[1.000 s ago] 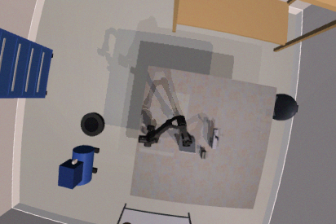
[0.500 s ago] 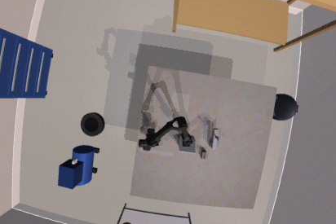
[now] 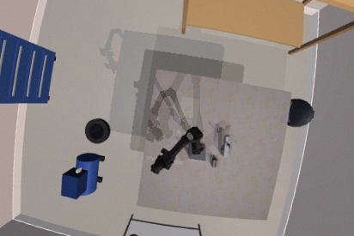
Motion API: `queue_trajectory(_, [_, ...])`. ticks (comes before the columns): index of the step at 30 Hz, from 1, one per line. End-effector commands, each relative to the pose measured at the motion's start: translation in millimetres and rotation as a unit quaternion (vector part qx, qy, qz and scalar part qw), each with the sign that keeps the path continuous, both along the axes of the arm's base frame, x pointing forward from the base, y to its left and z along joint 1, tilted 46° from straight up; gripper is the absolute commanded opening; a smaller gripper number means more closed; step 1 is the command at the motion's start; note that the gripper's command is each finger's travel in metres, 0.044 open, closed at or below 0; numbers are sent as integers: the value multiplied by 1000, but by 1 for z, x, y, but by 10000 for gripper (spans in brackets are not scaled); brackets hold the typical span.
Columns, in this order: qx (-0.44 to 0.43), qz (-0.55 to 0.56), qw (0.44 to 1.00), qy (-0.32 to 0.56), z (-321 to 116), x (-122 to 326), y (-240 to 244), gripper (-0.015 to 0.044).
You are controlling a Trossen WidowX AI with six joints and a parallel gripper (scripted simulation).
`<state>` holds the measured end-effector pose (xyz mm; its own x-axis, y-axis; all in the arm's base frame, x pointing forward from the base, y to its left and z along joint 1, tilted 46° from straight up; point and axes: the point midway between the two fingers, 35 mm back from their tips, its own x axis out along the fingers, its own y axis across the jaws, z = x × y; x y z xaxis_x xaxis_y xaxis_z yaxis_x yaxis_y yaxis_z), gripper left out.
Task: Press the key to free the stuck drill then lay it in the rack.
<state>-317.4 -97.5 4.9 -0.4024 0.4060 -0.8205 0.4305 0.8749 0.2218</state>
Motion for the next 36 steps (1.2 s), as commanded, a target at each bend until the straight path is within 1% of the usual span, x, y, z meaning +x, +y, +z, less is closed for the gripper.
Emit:
queue_trajectory(1, [-107,-72,991,30,7,38,-63,0])
queue_trajectory(8, [-180,-142,973,35,11,80,-105,0])
queue_trajectory(10, [-181,-125,975,32,11,87,-111,0])
queue_trajectory(11, [-182,-100,978,27,12,97,-121,0])
queue_trajectory(13, [-201,-110,973,25,15,112,-133,0])
queue_trajectory(19, [-257,-185,948,20,21,150,-159,0])
queue_trajectory(23, [-309,-279,909,4,29,202,-182,0])
queue_trajectory(29, [-333,-359,872,-10,37,247,-194,0])
queue_trajectory(36, [-341,-457,821,-22,47,298,-197,0])
